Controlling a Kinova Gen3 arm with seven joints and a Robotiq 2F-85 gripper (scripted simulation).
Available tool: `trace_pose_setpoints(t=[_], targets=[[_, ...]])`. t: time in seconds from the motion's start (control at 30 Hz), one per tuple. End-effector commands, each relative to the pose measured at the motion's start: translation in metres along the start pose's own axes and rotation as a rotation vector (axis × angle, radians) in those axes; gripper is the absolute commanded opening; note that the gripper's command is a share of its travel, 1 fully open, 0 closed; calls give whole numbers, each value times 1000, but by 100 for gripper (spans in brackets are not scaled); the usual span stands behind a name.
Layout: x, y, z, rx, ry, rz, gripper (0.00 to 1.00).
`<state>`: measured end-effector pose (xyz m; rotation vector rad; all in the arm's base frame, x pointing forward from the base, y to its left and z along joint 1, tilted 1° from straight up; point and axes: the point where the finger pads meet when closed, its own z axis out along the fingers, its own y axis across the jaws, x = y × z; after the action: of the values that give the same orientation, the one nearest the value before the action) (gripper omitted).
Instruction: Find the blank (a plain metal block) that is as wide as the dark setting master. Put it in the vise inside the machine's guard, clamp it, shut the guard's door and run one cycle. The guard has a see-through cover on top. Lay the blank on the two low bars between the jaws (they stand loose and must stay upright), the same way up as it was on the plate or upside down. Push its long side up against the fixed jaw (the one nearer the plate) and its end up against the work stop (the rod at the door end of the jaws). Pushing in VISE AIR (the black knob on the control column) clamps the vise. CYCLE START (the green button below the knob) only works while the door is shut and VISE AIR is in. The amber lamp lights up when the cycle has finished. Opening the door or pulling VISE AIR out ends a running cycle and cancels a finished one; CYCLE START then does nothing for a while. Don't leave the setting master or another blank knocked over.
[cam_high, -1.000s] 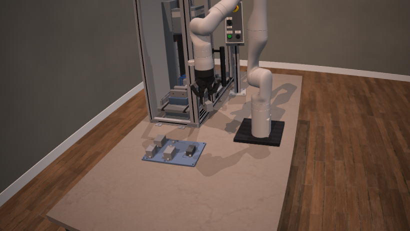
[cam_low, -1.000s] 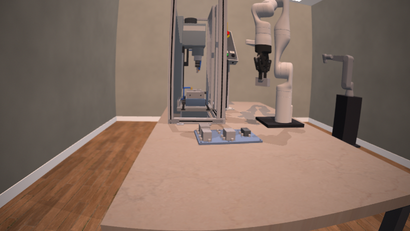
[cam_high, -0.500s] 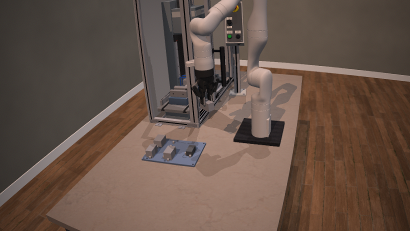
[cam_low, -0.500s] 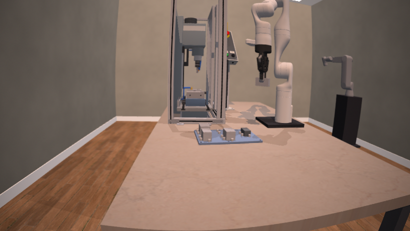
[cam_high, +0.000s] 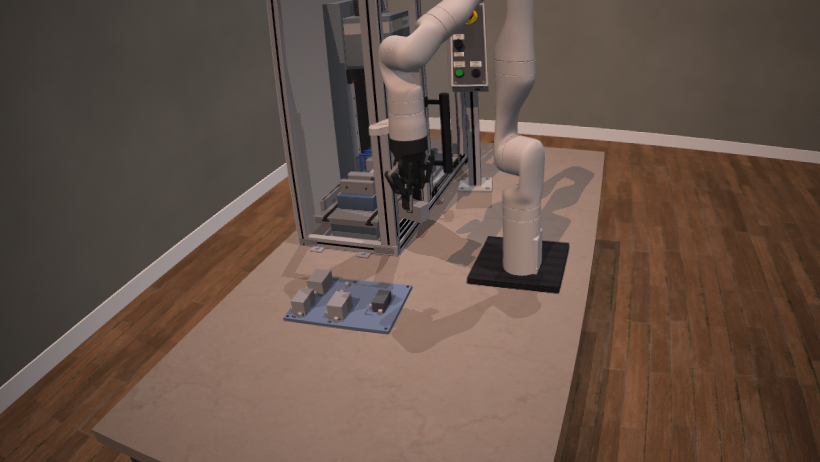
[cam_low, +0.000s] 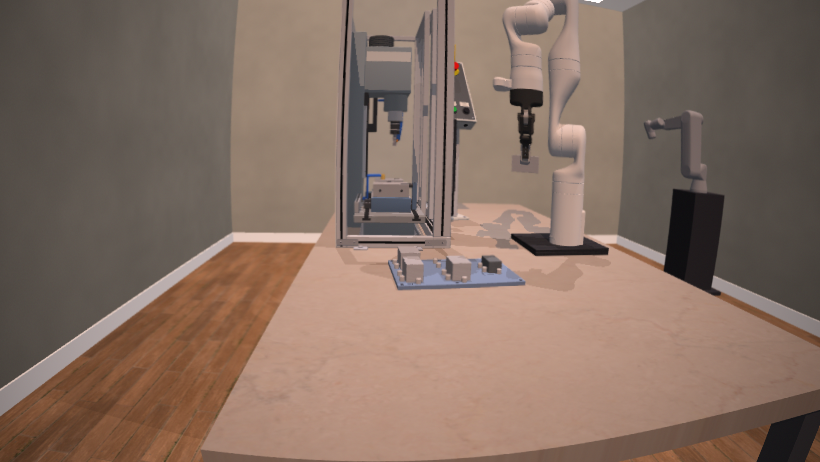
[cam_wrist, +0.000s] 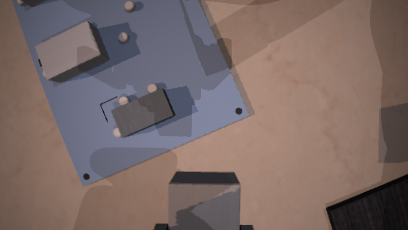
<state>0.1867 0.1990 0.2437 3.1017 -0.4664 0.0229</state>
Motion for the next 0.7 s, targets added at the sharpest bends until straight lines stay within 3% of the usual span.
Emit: trace_pose_setpoints(t=[0.0, 0.2, 0.67], targets=[[0, 0, 0, 1, 0, 0, 10], [0, 0, 0, 1, 0, -230, 10], [0, 0, 0, 1, 0, -278, 10]])
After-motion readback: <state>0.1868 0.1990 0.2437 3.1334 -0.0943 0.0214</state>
